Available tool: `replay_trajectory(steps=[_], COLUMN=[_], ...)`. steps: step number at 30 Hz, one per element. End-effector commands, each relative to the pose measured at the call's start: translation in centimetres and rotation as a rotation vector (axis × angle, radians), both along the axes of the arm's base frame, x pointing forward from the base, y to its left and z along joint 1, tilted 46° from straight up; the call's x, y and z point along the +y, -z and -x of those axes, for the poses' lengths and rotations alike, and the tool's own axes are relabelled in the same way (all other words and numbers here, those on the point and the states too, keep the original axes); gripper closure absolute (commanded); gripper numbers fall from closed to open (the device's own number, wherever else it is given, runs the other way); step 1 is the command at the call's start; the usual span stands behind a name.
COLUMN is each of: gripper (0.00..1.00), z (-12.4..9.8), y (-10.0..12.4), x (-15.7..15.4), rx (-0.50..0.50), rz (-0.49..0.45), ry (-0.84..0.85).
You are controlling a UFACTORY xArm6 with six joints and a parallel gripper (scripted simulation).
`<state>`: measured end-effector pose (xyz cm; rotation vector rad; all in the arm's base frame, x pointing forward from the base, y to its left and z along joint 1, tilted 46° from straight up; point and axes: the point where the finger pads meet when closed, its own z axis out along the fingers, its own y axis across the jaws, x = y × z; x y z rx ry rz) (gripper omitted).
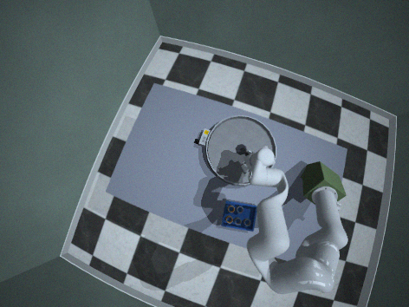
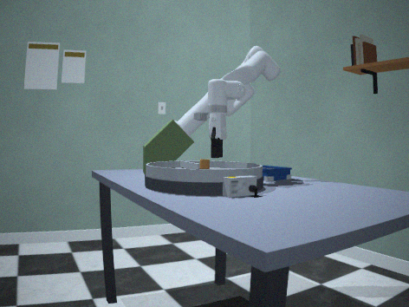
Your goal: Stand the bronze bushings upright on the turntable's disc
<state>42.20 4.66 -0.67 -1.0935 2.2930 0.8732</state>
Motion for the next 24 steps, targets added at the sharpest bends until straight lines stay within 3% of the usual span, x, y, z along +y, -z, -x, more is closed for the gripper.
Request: replay_trajectory(steps=[1, 15, 16, 24], gripper=[0.51, 0.51, 0.84, 0.84], z=[0.16, 0.19, 0.19, 0.33], y=[-1.28, -1.40, -1.40, -2.09], x=[-1.25, -1.37, -1.37, -0.71], rx=[-0.001, -0.001, -0.001, -0.014], rz=[0.000, 0.000, 0.000, -0.021], ry=[0.000, 0.000, 0.000, 0.009])
